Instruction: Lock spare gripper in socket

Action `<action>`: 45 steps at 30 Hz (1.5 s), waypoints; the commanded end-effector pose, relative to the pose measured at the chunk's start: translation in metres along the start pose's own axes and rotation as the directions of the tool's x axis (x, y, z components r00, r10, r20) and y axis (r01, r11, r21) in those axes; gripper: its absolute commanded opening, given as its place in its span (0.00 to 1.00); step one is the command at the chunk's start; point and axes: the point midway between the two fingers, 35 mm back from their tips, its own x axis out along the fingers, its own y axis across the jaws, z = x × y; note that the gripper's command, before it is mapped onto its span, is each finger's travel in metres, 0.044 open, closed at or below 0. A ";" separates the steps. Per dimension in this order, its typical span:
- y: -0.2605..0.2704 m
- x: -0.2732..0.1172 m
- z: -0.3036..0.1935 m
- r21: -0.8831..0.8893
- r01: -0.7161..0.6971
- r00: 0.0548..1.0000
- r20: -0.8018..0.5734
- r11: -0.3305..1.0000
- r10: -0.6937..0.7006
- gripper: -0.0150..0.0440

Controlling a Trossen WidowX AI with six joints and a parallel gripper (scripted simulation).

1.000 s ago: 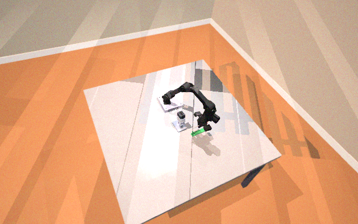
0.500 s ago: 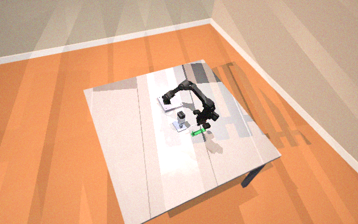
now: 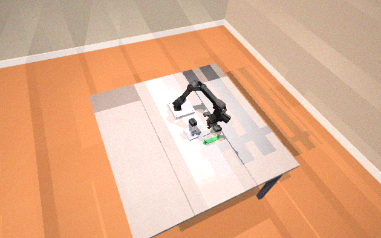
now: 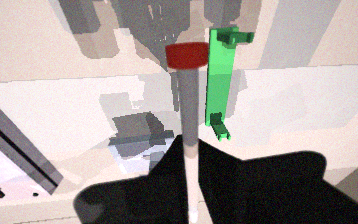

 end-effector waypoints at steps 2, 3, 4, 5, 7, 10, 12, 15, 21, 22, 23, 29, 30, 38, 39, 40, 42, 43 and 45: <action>0.015 -0.004 0.000 0.002 0.003 1.000 0.009 1.000 -0.003 0.25; 0.018 -0.005 0.000 0.002 0.003 1.000 0.009 1.000 -0.003 0.25; 0.021 -0.005 0.000 0.001 0.002 1.000 0.009 1.000 -0.002 0.25; 0.024 -0.005 -0.001 0.000 0.002 1.000 0.010 1.000 -0.002 0.25; 0.030 -0.005 -0.001 -0.001 0.001 1.000 0.010 1.000 -0.001 0.25; 0.039 -0.006 -0.002 -0.002 -0.001 1.000 0.010 1.000 0.001 0.25; 0.045 -0.006 -0.002 -0.003 -0.002 1.000 0.010 1.000 0.002 0.25; 0.049 -0.006 -0.002 -0.004 -0.003 1.000 0.011 1.000 0.003 0.25; 0.048 0.009 0.002 -0.004 -0.005 1.000 0.011 1.000 0.005 0.25; 0.047 0.014 0.003 -0.004 -0.006 1.000 0.011 1.000 0.006 0.25; 0.047 0.018 0.005 -0.004 -0.006 1.000 0.011 1.000 0.006 0.25; 0.047 0.043 0.011 -0.005 -0.010 1.000 0.012 1.000 0.010 0.25; 0.047 0.044 0.011 -0.004 -0.009 1.000 0.012 1.000 0.009 0.25; 0.049 0.046 0.008 -0.004 -0.011 1.000 0.013 1.000 0.011 0.25; 0.049 0.046 0.006 -0.004 -0.012 1.000 0.013 1.000 0.012 0.25; 0.049 0.046 0.005 -0.004 -0.011 1.000 0.013 1.000 0.011 0.25; 0.048 0.045 0.004 -0.003 -0.010 1.000 0.013 1.000 0.010 0.25; 0.048 0.045 0.003 -0.003 -0.010 1.000 0.013 1.000 0.010 0.25; 0.048 0.045 0.002 -0.003 -0.011 1.000 0.013 1.000 0.011 0.25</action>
